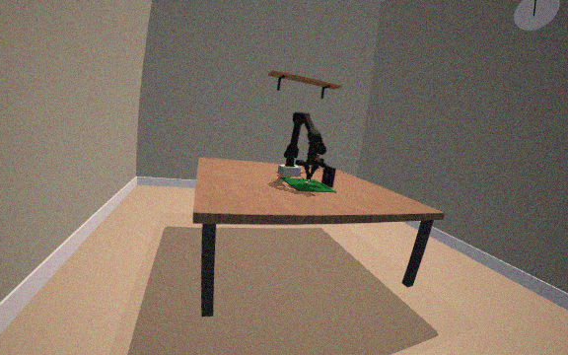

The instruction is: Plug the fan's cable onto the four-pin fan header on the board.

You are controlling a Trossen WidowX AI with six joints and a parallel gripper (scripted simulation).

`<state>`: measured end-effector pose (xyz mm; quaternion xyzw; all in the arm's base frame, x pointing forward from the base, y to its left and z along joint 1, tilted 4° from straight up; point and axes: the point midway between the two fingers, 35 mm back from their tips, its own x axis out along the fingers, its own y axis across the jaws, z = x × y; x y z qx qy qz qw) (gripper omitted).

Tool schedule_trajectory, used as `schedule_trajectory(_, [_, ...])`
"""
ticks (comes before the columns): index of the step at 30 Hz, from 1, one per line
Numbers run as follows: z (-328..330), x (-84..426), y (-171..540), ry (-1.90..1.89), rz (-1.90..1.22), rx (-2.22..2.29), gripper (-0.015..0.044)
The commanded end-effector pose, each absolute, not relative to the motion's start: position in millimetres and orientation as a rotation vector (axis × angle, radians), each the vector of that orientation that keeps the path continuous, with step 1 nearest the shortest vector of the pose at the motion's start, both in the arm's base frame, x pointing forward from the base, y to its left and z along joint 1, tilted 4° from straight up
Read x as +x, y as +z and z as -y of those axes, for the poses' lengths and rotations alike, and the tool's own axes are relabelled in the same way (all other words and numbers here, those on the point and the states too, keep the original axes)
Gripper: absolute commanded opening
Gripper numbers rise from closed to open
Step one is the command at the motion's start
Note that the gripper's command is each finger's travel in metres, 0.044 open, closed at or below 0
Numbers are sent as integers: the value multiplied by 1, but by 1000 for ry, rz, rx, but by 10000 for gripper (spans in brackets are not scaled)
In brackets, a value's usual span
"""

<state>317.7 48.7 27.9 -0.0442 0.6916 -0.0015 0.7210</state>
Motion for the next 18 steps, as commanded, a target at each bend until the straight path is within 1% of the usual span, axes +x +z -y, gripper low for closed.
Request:
schedule_trajectory(1, [-48, 316, 26, -2, -1532, -103, 0])
schedule_trajectory(18, [-47, 314, 24, -1, -1532, -103, 0])
